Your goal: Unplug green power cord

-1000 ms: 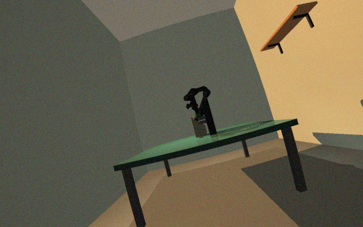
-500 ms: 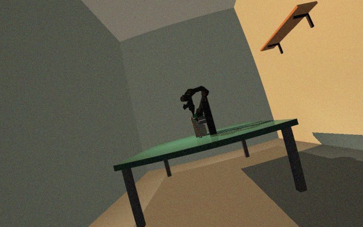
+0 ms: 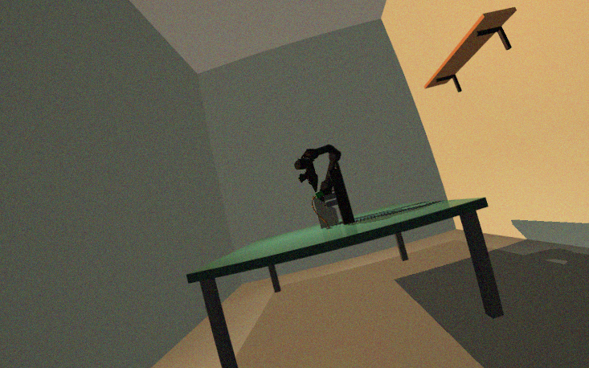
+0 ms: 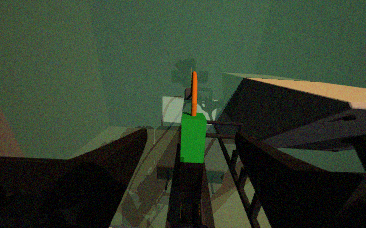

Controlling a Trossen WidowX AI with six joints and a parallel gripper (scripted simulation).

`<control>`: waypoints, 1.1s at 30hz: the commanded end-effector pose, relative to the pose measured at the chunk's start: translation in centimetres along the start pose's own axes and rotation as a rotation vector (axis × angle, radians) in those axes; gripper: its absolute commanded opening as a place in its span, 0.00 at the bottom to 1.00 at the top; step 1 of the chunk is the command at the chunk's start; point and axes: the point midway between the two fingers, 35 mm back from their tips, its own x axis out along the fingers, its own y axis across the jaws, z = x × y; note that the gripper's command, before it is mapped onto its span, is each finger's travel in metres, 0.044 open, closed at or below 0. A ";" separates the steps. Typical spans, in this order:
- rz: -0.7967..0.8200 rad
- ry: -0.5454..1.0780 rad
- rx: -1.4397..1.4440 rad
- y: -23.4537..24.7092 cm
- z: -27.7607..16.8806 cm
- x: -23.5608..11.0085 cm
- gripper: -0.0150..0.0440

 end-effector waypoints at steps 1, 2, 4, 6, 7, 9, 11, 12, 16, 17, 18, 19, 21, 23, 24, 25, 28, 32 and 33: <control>-0.004 -0.002 0.007 -0.1 3.1 -0.5 1.00; -0.004 -0.002 0.006 -0.1 4.2 -0.7 1.00; -0.004 -0.001 0.006 -0.2 5.0 -0.9 1.00; -0.004 -0.001 0.006 -0.2 5.0 -0.9 1.00; -0.004 -0.001 0.006 -0.2 5.0 -0.9 1.00; -0.004 -0.001 0.006 -0.2 5.0 -0.9 1.00; -0.004 -0.001 0.006 -0.2 5.0 -0.9 1.00; -0.004 -0.001 0.006 -0.2 5.0 -0.9 1.00; -0.004 -0.001 0.006 -0.2 5.0 -0.9 1.00; -0.004 -0.001 0.006 -0.2 5.0 -0.9 1.00; -0.004 -0.001 0.006 -0.2 5.0 -0.9 1.00; -0.004 -0.001 0.006 -0.2 5.0 -0.9 1.00; -0.004 -0.001 0.006 -0.2 5.0 -0.9 1.00; -0.004 -0.001 0.006 -0.2 5.0 -0.9 1.00; -0.004 -0.001 0.006 -0.2 5.0 -0.9 1.00; -0.004 -0.001 0.006 -0.2 5.0 -0.9 1.00; -0.004 -0.001 0.006 -0.2 5.0 -0.9 1.00; -0.004 -0.001 0.006 -0.2 5.0 -0.9 1.00; -0.004 -0.001 0.006 -0.2 5.0 -0.9 1.00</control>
